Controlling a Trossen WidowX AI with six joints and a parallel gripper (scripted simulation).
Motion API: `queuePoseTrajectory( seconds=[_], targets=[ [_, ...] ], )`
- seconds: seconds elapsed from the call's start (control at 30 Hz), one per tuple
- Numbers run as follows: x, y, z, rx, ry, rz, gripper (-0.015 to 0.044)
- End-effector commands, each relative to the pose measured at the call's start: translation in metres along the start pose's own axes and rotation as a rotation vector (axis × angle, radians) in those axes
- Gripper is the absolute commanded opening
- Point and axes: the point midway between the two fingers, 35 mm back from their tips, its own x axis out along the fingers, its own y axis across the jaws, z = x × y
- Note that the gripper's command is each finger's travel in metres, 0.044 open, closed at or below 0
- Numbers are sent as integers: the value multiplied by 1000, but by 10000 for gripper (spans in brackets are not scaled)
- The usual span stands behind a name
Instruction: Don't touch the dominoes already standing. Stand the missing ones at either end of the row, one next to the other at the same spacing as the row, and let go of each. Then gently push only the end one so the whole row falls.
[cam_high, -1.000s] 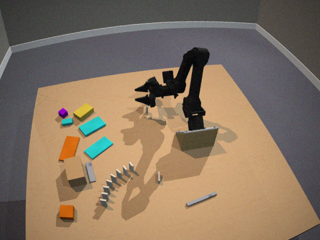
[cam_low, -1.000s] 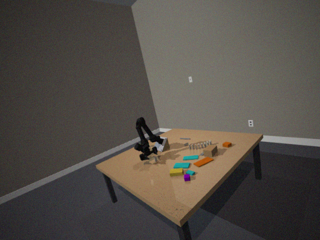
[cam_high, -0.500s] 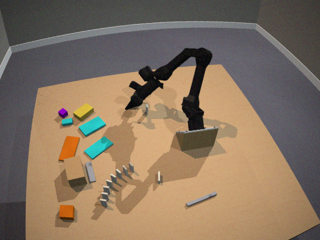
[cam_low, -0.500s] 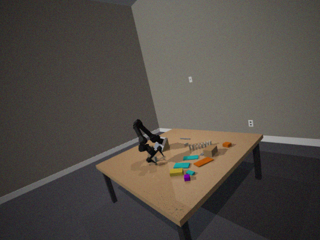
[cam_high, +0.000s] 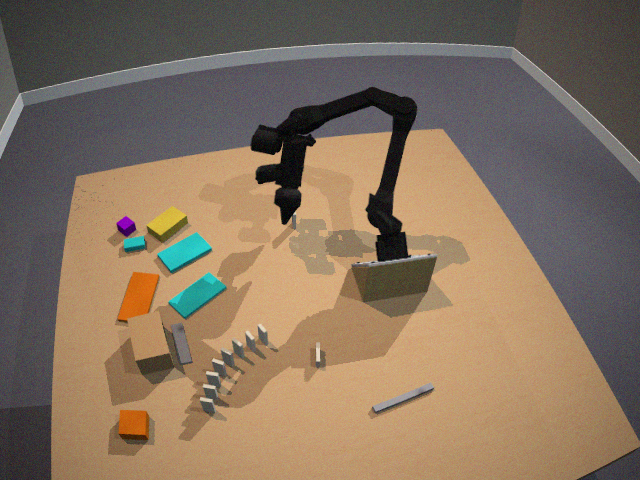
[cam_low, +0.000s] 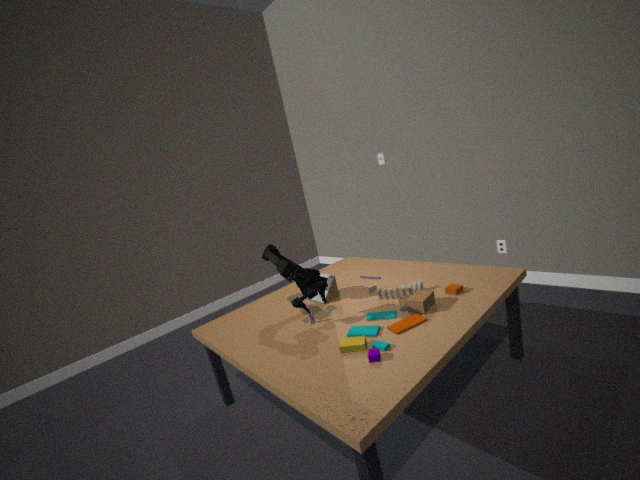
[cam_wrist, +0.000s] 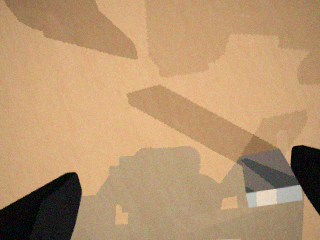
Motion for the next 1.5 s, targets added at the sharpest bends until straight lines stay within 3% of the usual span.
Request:
queuePoseTrajectory(
  seconds=[0.0,0.3,0.63,1.17,1.47],
  targets=[
    [-44,-18,-14,-169,137,-241,440],
    [-43,-19,-14,-169,138,-241,440],
    [14,-34,-20,-168,136,-243,440],
    [32,-39,-23,-168,136,-246,440],
    [32,-39,-23,-168,136,-246,204]
  ],
)
